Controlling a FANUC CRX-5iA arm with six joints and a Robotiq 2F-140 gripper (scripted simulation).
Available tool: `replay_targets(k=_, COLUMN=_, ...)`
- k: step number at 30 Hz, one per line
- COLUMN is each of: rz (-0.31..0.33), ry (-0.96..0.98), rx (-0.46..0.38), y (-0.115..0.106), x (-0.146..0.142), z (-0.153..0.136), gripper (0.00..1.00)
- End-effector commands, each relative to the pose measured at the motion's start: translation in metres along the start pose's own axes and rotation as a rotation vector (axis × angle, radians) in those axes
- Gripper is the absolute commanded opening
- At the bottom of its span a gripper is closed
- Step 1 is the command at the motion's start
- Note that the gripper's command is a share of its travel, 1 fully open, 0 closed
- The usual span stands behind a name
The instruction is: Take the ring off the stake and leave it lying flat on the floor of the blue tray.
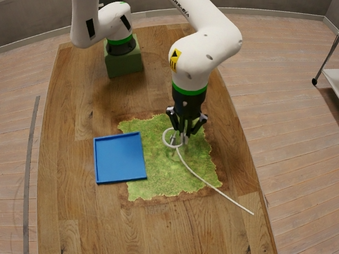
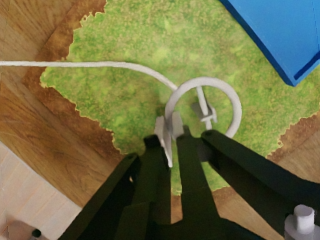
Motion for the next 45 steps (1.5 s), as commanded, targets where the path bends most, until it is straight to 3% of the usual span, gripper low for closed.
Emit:
replay_targets(k=1, rz=0.001, ry=0.0, rx=0.002, y=-0.001, x=0.001, z=0.001, gripper=0.1)
replay_targets(k=13, rz=0.001, ry=0.0, rx=0.002, y=0.002, x=0.049, z=0.024, gripper=0.1)
replay_targets(k=28, rz=0.001, ry=0.0, rx=0.002, y=0.008, x=0.171, z=0.081, gripper=0.1)
replay_targets(k=36, rz=0.001, ry=0.0, rx=0.002, y=0.009, x=0.192, z=0.091, gripper=0.1)
replay_targets(k=45, rz=0.001, ry=0.0, rx=0.002, y=0.009, x=0.195, z=0.092, gripper=0.1)
Point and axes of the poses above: the point where the finger pads meet when closed, its own y axis out along the fingers, its own x axis across the jaws, z = x × y, the point moved 5 cm from there along -y, back along the fingers, and after that the axes turned 6 degrees about -y, right-handed, at the moved point
